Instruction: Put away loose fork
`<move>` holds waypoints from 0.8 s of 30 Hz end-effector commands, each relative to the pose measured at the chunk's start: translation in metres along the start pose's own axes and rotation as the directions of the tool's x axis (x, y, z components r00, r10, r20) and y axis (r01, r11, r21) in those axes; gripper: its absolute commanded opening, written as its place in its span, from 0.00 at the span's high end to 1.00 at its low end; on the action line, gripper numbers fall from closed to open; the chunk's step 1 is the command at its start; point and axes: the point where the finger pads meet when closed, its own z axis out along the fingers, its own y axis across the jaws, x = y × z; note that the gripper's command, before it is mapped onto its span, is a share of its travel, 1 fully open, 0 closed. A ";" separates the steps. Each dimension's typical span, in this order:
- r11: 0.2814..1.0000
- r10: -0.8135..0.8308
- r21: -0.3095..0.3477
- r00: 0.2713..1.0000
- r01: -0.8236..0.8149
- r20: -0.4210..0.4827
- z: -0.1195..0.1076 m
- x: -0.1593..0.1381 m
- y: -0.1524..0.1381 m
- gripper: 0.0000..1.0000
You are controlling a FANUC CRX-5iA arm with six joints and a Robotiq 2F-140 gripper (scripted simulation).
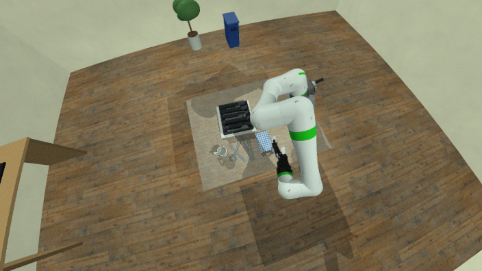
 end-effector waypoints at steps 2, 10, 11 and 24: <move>0.984 -0.131 0.092 0.972 0.151 -0.195 0.005 0.026 0.012 0.00; 0.925 -0.278 0.120 0.855 0.362 -0.437 0.009 0.065 0.031 0.00; 0.925 -0.278 0.120 0.855 0.362 -0.437 0.009 0.065 0.031 0.00; 0.772 -0.392 0.061 0.551 0.632 -0.737 0.014 0.120 0.058 0.00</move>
